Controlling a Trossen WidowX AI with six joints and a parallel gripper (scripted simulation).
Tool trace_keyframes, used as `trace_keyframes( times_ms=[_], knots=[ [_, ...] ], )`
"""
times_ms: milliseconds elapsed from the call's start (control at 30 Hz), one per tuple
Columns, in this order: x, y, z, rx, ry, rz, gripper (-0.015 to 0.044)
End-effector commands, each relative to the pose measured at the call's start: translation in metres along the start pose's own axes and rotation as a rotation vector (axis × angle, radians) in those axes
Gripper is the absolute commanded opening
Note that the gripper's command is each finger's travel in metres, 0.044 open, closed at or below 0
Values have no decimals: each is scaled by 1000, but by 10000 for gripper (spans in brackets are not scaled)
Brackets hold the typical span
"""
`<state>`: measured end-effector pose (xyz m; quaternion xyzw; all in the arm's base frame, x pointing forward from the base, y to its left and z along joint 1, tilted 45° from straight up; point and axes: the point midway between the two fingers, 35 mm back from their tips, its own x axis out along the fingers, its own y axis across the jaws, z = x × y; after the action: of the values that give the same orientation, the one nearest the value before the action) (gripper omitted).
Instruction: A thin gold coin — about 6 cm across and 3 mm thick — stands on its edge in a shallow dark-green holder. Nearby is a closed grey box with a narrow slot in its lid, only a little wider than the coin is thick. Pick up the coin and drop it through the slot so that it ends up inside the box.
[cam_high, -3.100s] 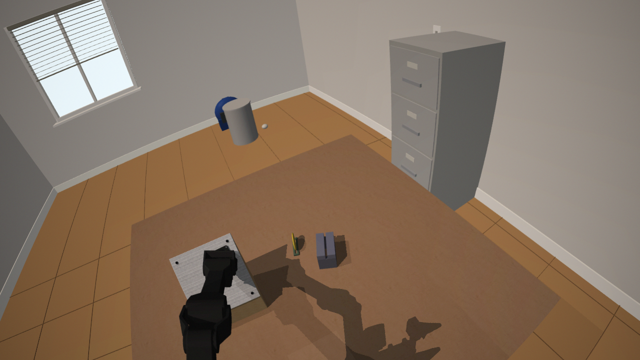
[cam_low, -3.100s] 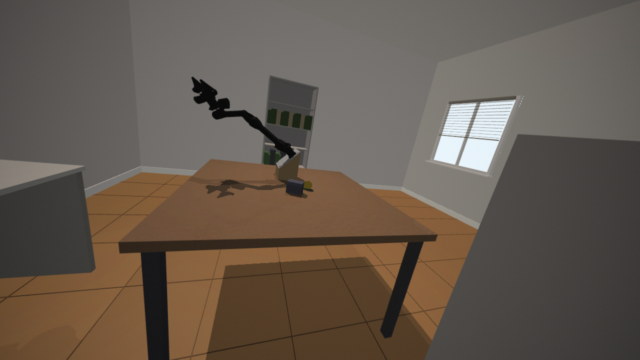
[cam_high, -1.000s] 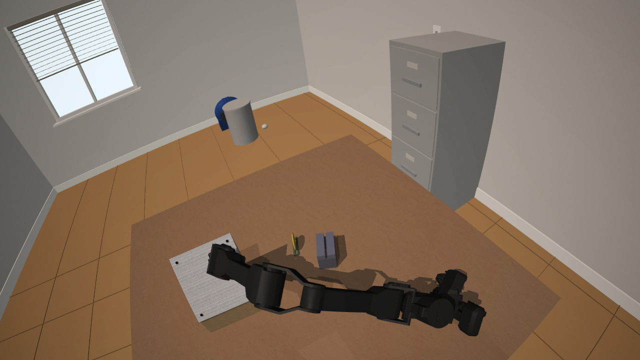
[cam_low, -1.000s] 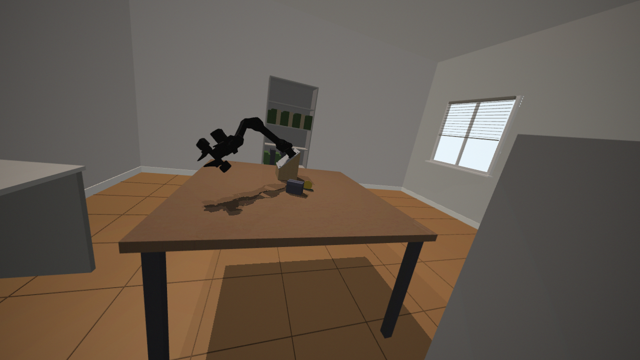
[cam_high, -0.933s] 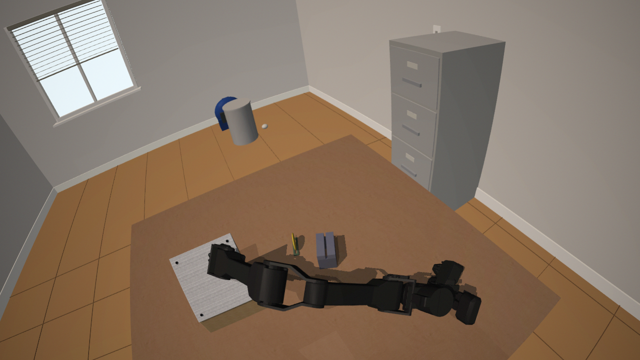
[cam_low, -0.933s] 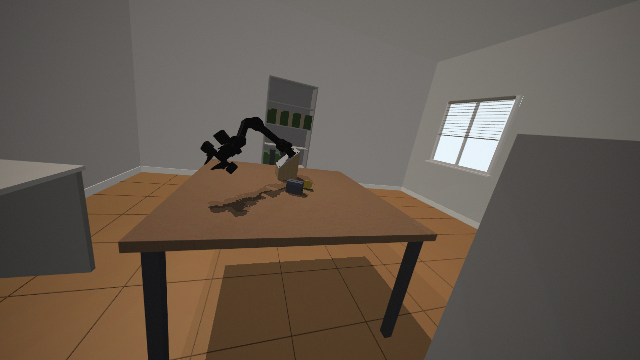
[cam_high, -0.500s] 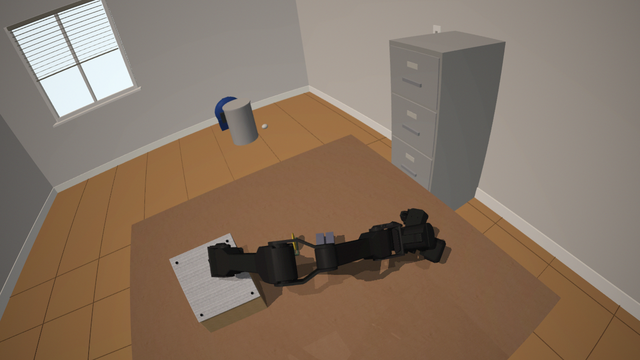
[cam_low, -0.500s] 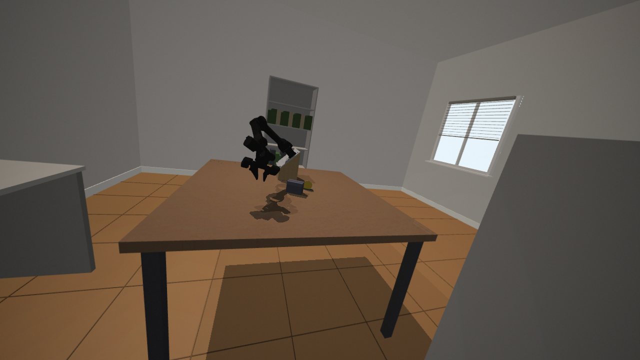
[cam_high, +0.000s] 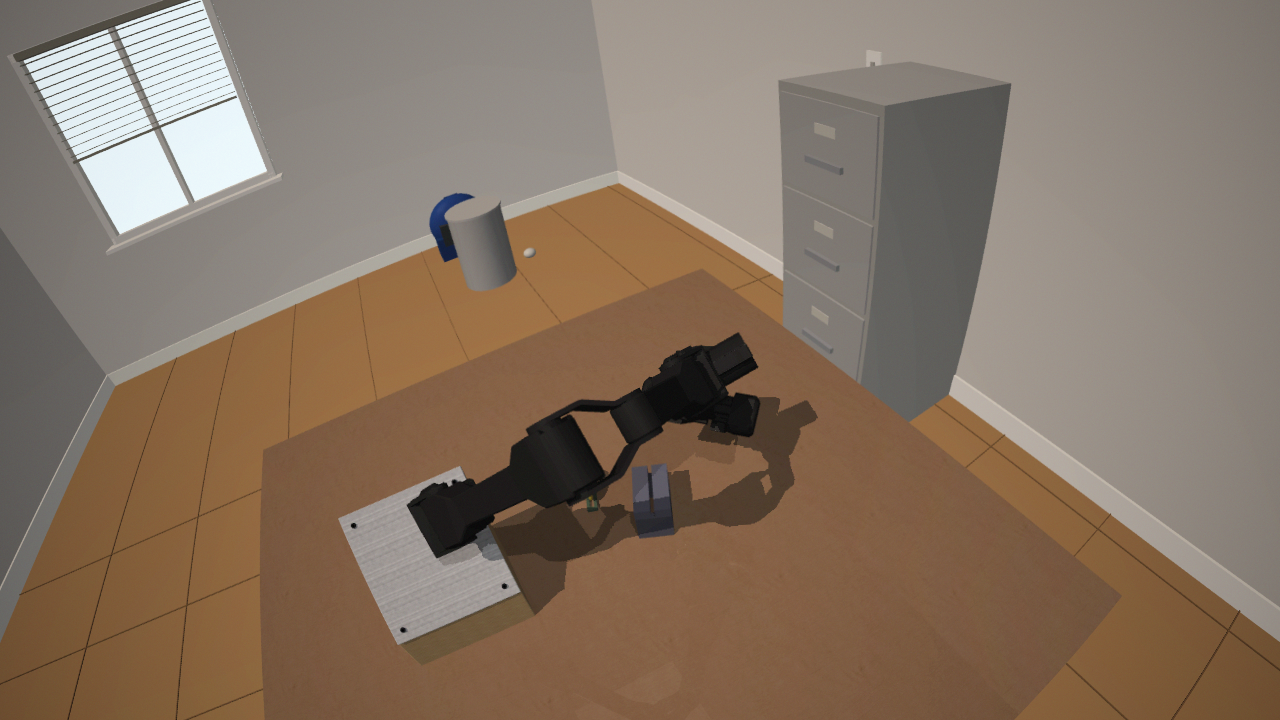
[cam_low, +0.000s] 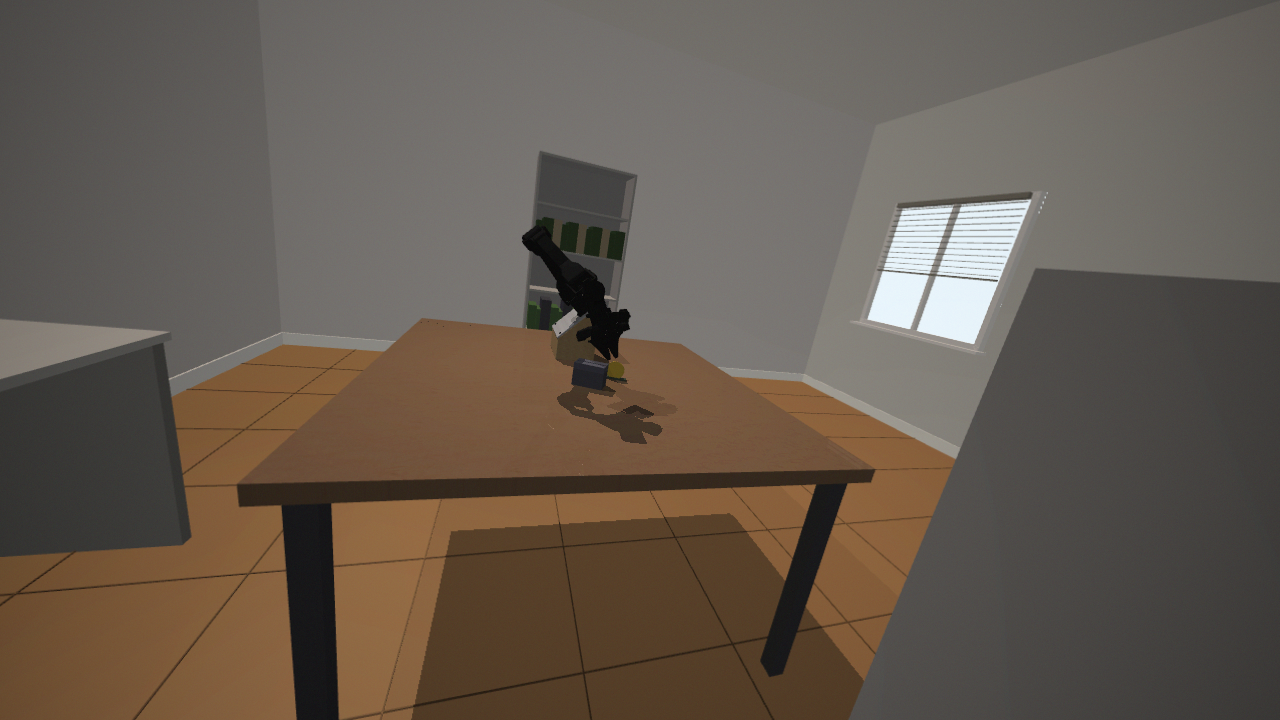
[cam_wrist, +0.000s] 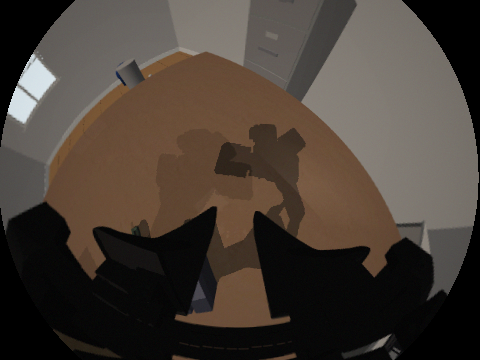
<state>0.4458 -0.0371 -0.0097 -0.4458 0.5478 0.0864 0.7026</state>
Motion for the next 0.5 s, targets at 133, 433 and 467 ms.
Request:
trace_keyframes(
  times_ms=[133,433,467],
  knots=[
    [-13,127,-30,-228,267,139,161],
    [-47,197,-85,-508,531,116,161],
    [-47,197,-85,-508,531,116,161]
  ],
)
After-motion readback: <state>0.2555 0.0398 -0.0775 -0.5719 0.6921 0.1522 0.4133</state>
